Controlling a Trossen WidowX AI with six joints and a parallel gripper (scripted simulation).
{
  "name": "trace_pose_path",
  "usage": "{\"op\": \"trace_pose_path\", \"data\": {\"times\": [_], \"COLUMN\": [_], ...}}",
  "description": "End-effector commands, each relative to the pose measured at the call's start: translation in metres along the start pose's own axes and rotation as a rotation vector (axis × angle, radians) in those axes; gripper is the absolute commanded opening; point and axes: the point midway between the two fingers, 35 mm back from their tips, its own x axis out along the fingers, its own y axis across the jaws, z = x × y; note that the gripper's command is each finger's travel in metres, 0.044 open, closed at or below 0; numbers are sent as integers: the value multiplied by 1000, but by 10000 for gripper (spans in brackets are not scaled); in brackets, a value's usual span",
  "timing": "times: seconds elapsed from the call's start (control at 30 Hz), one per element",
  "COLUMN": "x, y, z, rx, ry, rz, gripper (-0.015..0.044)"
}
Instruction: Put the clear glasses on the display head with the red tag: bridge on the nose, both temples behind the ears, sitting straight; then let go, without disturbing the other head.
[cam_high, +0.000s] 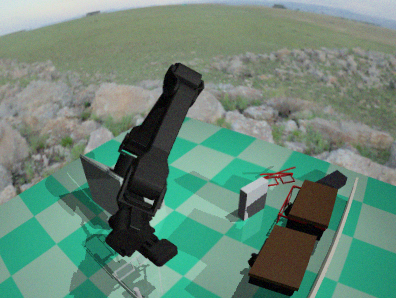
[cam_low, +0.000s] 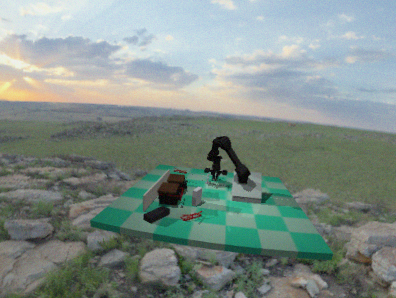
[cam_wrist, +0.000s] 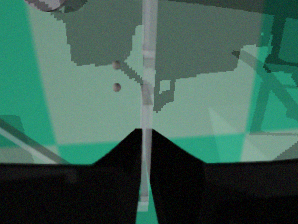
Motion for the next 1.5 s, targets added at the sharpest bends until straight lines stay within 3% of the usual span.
{"op": "trace_pose_path", "data": {"times": [0.0,0.43,0.67,1.13,1.47], "x": [-1,-62,-62,-63,-40], "y": [1,1,7,40,43], "z": [4,9,15,52,54], "rx": [-4,-4,74,497,517], "ry": [-3,-6,-7,-8,-8], "rz": [1,1,1,5,6], "gripper": [0,0,0,0,0]}}
